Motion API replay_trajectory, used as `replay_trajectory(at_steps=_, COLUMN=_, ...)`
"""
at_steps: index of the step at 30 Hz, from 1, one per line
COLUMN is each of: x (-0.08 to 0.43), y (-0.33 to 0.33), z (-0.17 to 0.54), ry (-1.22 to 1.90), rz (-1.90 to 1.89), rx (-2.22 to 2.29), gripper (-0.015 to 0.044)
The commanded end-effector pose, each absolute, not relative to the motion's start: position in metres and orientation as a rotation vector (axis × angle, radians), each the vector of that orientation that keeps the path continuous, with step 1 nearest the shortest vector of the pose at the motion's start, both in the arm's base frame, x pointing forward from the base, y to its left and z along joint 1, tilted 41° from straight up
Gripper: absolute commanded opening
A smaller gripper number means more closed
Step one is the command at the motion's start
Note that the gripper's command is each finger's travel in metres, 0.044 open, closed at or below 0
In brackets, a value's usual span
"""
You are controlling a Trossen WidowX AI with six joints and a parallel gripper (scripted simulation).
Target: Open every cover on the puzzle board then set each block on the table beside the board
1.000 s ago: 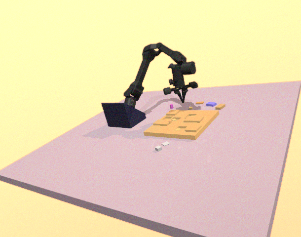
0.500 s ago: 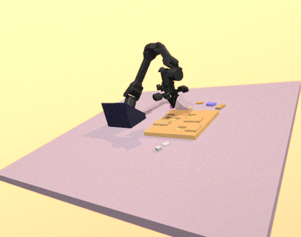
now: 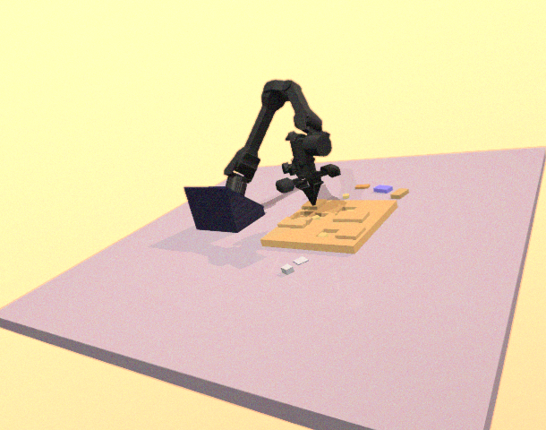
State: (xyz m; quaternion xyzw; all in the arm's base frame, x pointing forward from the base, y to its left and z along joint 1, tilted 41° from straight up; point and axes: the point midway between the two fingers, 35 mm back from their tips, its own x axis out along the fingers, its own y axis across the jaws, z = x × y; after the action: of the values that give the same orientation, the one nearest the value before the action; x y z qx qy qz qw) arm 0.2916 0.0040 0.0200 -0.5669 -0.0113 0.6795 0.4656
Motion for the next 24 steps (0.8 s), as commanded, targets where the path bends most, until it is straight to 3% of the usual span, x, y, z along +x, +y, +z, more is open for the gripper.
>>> replay_trajectory(at_steps=1, x=0.29, y=0.016, z=0.005, ry=-0.028, rz=1.671, rx=-1.379, gripper=0.0)
replay_trajectory(at_steps=24, x=0.294, y=0.028, z=-0.009, ry=-0.029, rz=1.67, rx=-1.379, gripper=0.0)
